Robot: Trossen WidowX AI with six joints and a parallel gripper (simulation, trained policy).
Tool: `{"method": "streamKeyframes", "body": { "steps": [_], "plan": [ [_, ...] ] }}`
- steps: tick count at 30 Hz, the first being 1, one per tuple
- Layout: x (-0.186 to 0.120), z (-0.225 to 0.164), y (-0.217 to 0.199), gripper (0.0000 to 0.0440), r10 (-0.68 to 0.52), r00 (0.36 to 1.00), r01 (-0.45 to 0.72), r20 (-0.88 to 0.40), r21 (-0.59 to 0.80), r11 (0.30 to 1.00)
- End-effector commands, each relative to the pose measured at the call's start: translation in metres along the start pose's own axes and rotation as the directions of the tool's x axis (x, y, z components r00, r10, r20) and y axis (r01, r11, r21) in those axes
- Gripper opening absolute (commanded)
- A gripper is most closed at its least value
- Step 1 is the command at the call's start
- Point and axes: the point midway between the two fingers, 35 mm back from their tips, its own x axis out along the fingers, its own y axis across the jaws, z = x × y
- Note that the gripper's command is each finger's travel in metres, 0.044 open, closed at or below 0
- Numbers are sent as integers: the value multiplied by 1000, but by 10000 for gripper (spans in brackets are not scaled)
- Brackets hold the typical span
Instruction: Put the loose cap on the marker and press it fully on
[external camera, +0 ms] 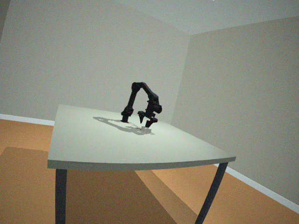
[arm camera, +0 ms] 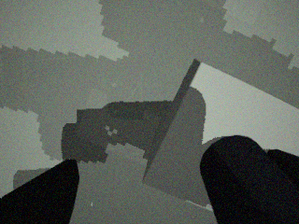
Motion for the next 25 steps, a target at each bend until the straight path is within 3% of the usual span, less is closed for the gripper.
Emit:
{"method": "streamKeyframes", "body": {
  "steps": [1, 20, 25],
  "plan": [
    [-5, 3, -1, 440, -35, 999, 35, 4, -15, 999],
    [-59, 7, -4, 438, -186, 983, 186, 8, -50, 981],
    [-67, 8, -1, 389, -203, 979, 203, 12, -42, 978]
  ]
}}
